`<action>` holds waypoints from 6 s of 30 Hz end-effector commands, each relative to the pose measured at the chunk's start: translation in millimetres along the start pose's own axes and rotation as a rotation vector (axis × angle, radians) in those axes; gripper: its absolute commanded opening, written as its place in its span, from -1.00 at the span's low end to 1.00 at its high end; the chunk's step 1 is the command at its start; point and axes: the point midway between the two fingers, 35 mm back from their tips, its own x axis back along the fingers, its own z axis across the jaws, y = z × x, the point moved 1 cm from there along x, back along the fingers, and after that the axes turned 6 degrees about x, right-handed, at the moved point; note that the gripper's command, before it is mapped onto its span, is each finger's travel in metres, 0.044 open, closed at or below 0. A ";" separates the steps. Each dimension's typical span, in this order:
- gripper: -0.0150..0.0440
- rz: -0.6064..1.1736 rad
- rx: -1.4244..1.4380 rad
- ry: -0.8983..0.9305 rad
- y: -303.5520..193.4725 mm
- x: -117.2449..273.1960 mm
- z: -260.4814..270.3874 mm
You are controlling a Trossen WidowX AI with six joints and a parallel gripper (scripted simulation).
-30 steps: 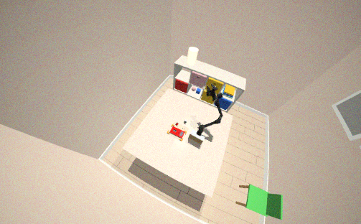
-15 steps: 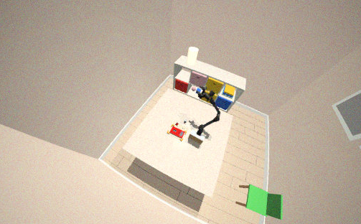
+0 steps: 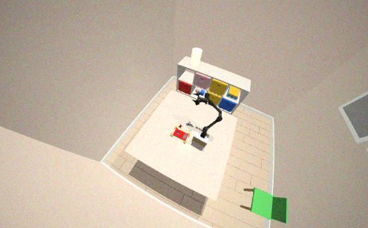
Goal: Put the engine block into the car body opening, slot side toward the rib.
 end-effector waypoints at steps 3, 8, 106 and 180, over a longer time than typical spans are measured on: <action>1.00 -0.058 -0.055 0.184 28.8 -22.9 39.0; 1.00 -0.089 -0.089 0.343 51.3 -35.2 72.4; 0.64 0.088 0.129 1.387 136.4 -10.3 368.6; -0.49 0.080 0.124 1.388 150.6 6.2 262.5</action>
